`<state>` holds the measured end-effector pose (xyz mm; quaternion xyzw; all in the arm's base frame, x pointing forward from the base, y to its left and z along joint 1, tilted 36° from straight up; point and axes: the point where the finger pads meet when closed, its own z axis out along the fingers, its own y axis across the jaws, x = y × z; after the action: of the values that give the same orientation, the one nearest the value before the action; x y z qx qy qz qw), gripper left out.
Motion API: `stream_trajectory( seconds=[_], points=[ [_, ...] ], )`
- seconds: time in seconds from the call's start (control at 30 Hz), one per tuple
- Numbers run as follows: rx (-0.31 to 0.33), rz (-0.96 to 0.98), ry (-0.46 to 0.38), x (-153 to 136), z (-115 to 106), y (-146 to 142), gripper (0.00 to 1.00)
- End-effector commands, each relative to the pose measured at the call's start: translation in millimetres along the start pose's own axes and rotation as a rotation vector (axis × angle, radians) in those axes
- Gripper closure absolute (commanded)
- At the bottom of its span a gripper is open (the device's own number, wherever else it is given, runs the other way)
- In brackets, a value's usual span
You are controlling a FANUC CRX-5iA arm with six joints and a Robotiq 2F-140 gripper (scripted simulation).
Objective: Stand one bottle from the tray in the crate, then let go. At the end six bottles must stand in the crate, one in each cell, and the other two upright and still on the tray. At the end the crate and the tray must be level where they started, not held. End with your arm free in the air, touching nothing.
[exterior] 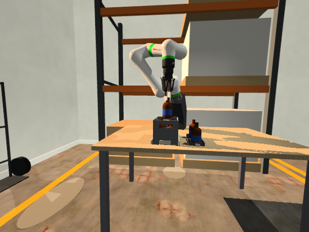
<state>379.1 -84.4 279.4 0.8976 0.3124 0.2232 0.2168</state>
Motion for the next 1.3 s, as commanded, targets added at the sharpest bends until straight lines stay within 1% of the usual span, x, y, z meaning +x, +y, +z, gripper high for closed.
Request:
stream_trajectory(
  seconds=[0.0, 0.6, 1.27],
  points=[
    [0.001, -0.001, 0.0, -3.1, 0.0, 6.6, 1.0],
    [0.001, -0.001, 0.0, -12.7, 0.0, 25.2, 1.0],
    [0.001, -0.001, 0.0, -19.5, 0.0, 38.2, 1.0]
  ],
)
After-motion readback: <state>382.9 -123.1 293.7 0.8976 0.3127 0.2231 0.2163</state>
